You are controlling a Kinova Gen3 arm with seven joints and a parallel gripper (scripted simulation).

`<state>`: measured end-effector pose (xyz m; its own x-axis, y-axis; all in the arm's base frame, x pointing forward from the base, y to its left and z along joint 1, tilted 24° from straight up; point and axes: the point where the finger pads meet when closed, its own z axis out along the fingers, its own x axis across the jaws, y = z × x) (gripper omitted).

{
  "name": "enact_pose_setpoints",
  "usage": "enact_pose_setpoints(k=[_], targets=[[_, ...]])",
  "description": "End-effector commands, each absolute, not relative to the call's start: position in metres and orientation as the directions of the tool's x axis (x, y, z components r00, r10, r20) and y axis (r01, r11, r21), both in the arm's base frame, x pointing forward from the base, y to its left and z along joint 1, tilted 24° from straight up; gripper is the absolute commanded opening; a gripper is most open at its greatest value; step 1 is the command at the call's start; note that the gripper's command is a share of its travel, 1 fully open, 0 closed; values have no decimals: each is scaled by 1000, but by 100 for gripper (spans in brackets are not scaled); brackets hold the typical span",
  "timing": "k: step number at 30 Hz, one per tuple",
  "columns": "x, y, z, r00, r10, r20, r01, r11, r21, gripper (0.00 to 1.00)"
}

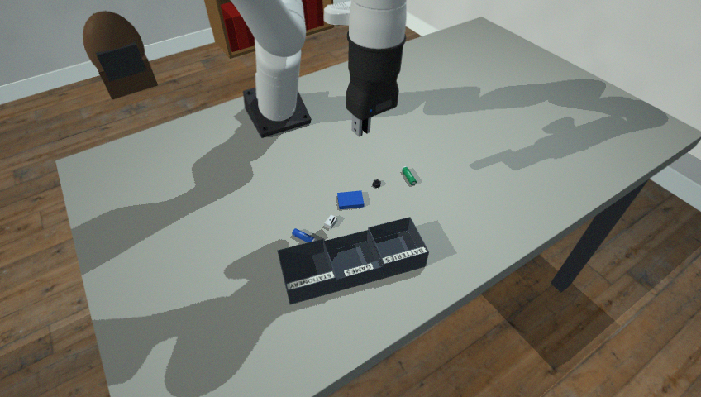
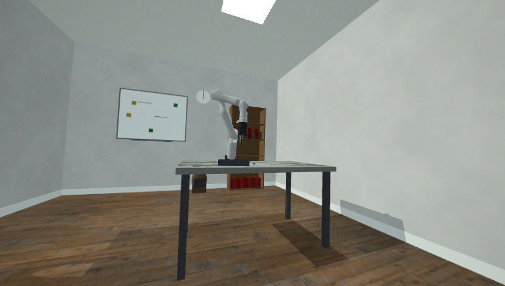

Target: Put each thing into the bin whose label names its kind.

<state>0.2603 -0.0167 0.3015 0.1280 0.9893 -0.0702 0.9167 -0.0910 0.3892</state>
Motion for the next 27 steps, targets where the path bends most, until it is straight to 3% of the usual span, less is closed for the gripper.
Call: enact_pose_setpoints(k=[1,12,16,18,27], targets=[[258,-25,308,131,990,-53,909,-99,406,31],[258,-22,307,136,990,-43,909,-108,403,31],[275,-50,296,-57,990,-125,915,102,390,31],[275,-50,296,-57,990,-125,915,102,390,31],[309,-115,274,-358,895,-265,845,432,316,31]])
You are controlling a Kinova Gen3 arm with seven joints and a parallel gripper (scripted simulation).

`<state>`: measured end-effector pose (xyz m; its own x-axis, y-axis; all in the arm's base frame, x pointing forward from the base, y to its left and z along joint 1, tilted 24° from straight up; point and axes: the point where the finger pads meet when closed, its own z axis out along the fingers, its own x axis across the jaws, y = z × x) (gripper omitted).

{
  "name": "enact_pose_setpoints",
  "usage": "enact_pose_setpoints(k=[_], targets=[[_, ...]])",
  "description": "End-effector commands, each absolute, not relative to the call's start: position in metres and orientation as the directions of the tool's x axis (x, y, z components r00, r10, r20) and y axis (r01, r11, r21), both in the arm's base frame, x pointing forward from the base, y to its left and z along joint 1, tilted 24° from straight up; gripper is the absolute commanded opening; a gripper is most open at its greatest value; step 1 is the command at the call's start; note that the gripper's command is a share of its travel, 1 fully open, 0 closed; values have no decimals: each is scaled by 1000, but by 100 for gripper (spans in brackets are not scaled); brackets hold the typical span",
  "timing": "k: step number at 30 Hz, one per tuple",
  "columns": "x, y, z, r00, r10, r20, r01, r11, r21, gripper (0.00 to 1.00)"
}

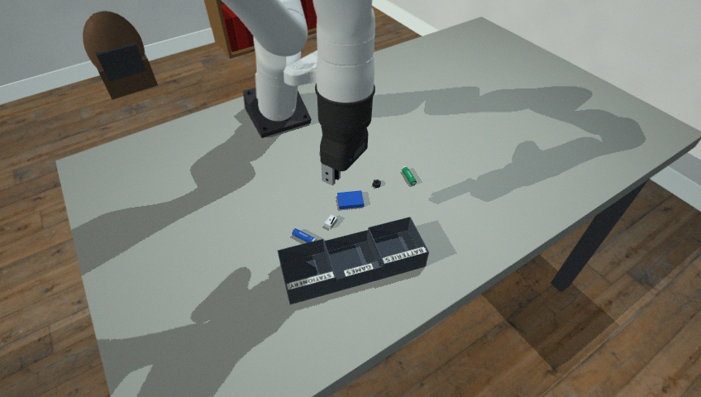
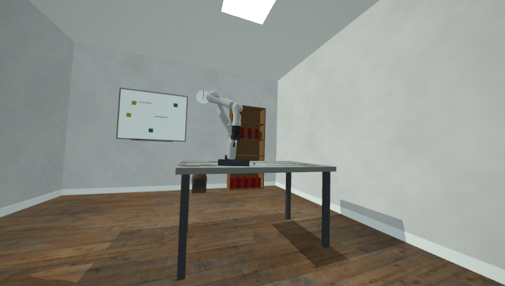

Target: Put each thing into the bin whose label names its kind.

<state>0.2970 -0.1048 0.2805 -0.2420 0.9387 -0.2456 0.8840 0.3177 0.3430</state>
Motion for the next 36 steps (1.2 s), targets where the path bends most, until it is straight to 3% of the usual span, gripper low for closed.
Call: enact_pose_setpoints(k=[1,8,16,22,25,36], targets=[[312,-122,271,-384,881,-278,833,460,307,31],[332,-156,257,-511,791,-336,762,598,247,31],[362,-212,236,-738,538,-407,549,830,101,31],[365,-214,236,-846,317,-428,352,936,-2,31],[365,-214,236,-860,276,-429,313,950,-18,31],[365,-213,236,-893,-251,-375,-179,960,-216,31]])
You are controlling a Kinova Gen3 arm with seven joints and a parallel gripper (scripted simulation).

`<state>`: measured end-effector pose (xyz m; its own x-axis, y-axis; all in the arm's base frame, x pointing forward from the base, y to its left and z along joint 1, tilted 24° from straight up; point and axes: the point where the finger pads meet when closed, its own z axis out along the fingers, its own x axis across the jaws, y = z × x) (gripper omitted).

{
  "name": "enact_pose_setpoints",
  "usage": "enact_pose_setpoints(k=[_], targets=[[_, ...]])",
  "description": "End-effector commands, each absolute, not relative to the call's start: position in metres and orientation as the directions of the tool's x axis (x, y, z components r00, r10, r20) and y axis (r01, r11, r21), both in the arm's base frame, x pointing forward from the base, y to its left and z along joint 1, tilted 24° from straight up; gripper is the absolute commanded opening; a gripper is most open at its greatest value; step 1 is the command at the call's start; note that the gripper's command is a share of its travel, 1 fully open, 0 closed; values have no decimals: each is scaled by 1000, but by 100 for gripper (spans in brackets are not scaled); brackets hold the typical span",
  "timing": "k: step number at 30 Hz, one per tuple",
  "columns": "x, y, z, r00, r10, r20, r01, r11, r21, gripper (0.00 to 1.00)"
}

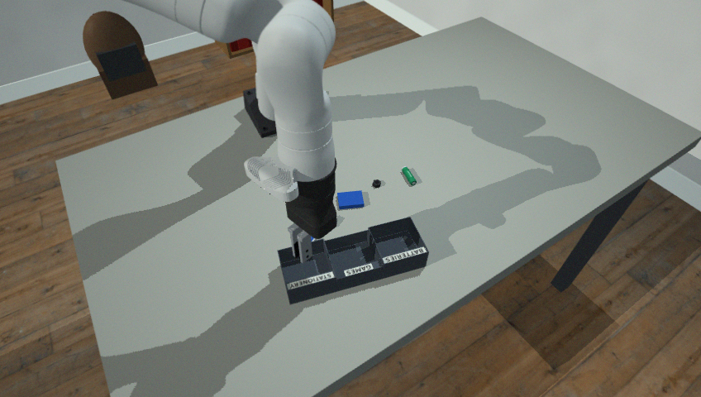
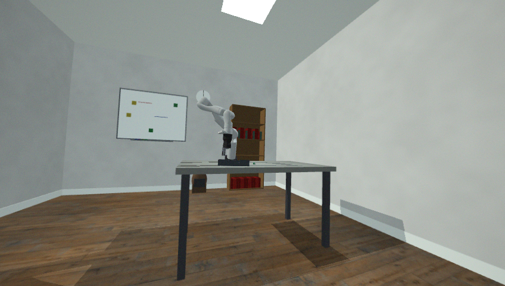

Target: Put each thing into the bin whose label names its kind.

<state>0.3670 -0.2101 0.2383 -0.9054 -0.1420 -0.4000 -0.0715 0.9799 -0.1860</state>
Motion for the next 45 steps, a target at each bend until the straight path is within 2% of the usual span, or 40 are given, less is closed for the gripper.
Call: enact_pose_setpoints(k=[1,4,6,7,11,21,23,25,45], targets=[[365,-213,236,-884,-292,-365,-218,948,-232,31],[365,-213,236,-848,-413,-333,-331,902,-276,31],[365,-213,236,-848,-413,-333,-331,902,-276,31],[363,-211,235,-807,-507,-302,-423,854,-304,31],[365,-214,236,-731,-635,-250,-543,763,-350,31],[363,-211,235,-453,-886,-98,-796,452,-403,31],[363,-211,235,-453,-886,-98,-796,452,-403,31],[363,-211,235,-349,-935,-57,-852,342,-397,31],[382,-215,194,-357,-932,-62,-845,351,-404,31]])
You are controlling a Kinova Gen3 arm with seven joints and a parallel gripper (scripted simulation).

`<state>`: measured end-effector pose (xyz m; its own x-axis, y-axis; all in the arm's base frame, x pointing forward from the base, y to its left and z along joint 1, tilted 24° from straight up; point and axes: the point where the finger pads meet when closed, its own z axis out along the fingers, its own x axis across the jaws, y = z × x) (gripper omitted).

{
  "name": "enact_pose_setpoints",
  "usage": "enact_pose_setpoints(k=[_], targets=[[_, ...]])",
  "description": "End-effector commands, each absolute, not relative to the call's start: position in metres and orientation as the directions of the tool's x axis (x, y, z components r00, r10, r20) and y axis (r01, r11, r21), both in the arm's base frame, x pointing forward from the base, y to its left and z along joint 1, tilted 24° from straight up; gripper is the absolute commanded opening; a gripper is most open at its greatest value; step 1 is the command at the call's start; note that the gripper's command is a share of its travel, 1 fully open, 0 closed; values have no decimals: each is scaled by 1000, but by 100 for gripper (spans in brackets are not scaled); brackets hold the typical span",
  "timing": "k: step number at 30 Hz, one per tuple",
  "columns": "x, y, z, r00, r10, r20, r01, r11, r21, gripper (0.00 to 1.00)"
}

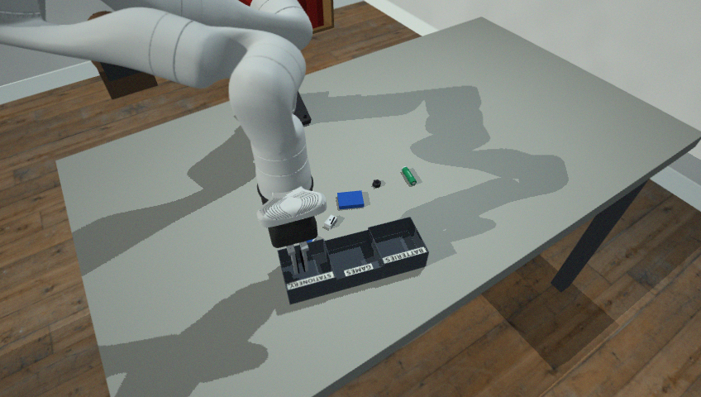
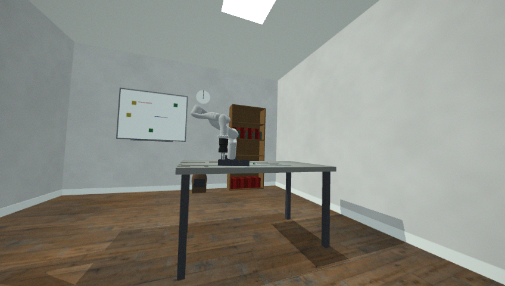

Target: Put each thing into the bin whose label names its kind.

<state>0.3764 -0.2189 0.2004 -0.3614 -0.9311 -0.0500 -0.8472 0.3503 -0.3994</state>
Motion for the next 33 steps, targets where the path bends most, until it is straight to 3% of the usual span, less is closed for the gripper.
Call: enact_pose_setpoints(k=[1,33], targets=[[383,-216,192,-357,-932,-62,-845,351,-404,31],[387,-218,180,-356,-933,-57,-847,348,-401,31]])
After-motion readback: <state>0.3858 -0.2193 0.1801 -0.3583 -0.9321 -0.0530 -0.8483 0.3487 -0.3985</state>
